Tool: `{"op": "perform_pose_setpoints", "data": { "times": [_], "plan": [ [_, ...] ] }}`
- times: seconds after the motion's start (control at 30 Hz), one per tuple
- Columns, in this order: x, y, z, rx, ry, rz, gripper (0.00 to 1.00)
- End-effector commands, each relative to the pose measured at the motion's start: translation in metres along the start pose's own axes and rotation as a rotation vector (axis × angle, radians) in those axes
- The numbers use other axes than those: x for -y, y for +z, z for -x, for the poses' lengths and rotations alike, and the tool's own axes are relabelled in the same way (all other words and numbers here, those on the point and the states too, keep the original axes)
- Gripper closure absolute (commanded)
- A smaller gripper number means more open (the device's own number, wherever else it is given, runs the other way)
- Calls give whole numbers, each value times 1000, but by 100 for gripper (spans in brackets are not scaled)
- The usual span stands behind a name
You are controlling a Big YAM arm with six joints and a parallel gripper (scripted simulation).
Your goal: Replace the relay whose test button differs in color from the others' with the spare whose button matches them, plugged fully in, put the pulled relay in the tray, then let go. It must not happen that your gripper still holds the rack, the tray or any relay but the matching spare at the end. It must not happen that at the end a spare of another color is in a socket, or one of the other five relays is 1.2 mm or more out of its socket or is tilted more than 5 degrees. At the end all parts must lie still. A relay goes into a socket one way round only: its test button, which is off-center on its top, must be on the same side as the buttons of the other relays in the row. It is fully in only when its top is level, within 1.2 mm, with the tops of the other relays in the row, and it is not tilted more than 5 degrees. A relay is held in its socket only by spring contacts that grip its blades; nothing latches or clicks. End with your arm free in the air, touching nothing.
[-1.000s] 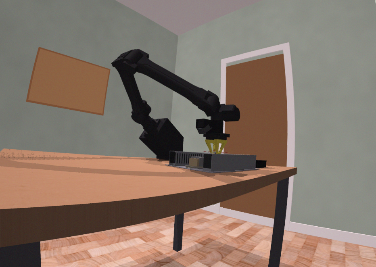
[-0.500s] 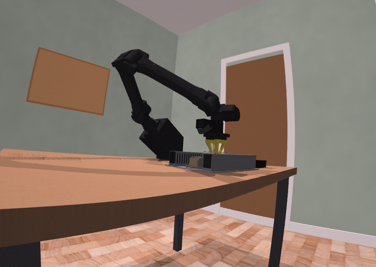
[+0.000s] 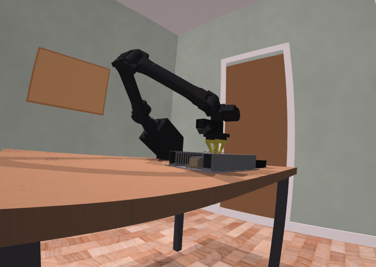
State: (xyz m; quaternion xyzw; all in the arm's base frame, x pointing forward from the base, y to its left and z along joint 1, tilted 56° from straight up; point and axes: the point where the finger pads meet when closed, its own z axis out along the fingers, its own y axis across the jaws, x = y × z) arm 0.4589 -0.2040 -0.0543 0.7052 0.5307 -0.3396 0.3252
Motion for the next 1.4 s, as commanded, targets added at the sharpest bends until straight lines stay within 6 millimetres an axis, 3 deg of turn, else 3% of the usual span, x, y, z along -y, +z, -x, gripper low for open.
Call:
{"op": "perform_pose_setpoints", "data": {
  "times": [0.0,1.37],
  "plan": [
    [3,10,4,8,2,-20,100],
    [1,13,3,7,2,-15,100]
  ]
}}
